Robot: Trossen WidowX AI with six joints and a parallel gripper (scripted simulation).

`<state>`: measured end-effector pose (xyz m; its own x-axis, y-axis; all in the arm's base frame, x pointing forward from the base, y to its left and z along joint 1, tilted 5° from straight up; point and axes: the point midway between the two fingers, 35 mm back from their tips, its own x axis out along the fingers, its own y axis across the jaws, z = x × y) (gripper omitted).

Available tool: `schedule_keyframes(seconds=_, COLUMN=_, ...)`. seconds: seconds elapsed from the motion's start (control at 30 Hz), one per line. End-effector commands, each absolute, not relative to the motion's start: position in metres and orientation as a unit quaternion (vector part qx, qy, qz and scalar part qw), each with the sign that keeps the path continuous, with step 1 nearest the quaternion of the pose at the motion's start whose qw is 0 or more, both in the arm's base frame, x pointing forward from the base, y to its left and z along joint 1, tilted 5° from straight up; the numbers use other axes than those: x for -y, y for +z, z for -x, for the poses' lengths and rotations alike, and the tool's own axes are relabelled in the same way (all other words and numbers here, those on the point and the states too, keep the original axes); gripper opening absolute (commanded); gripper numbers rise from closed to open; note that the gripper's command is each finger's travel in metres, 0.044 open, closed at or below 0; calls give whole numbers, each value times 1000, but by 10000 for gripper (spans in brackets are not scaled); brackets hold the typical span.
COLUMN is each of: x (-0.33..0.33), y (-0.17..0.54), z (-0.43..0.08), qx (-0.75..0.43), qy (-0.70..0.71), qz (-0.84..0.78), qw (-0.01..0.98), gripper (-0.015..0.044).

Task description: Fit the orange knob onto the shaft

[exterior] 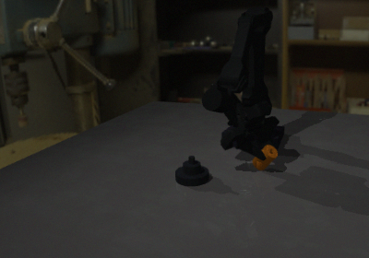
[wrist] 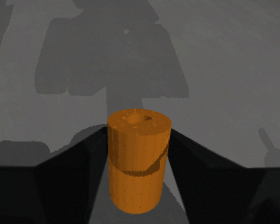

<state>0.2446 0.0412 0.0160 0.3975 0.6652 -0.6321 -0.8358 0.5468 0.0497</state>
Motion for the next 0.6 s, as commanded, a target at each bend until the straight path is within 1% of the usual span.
schedule_keyframes(seconds=0.0, x=-39, y=15, z=-240, qx=-277, qy=462, qz=123, qw=834, gripper=179)
schedule_keyframes(seconds=0.57, x=-24, y=8, z=-229, qx=-154, qy=474, qz=54, qw=865, gripper=179)
